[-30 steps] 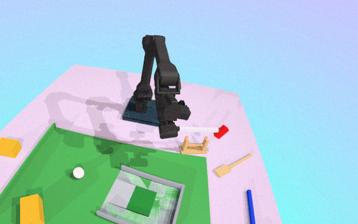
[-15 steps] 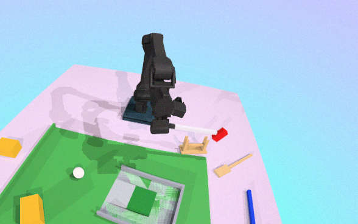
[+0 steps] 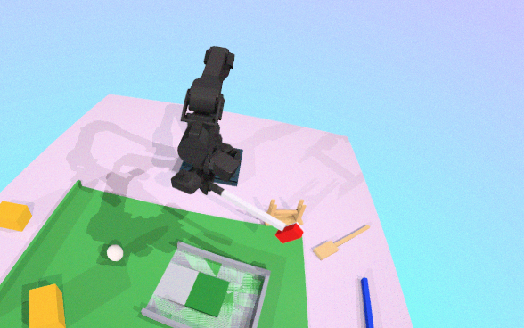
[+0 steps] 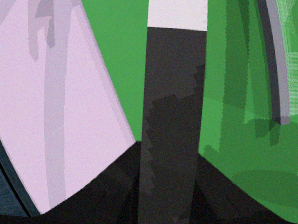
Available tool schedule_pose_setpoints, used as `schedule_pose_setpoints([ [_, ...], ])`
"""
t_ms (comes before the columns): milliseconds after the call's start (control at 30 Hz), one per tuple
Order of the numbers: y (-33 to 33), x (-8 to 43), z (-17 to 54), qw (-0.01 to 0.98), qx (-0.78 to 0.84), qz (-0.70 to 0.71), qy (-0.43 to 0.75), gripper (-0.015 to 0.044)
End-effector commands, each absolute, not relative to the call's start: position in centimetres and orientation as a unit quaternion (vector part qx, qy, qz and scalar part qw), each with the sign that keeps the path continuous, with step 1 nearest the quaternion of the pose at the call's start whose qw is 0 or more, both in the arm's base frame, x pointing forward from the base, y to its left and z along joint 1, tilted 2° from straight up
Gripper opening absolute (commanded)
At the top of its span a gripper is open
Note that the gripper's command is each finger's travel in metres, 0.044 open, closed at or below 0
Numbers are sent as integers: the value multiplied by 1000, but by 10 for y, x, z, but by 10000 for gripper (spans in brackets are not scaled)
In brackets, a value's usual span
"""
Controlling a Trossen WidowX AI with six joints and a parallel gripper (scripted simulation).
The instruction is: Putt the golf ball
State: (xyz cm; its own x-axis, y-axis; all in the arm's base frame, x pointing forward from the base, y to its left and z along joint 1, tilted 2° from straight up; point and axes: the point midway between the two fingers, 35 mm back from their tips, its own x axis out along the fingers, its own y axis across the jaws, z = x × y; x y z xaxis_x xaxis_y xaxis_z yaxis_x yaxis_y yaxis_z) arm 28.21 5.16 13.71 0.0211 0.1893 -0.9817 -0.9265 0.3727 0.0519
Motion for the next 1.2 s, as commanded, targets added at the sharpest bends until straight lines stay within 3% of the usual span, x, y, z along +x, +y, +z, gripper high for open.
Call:
schedule_pose_setpoints([
  [0,27,290,142,656,-305,392,568,0],
  [567,-73,288,147,709,-147,189,664,0],
  [1167,-174,250,153,705,34,-39,707,0],
])
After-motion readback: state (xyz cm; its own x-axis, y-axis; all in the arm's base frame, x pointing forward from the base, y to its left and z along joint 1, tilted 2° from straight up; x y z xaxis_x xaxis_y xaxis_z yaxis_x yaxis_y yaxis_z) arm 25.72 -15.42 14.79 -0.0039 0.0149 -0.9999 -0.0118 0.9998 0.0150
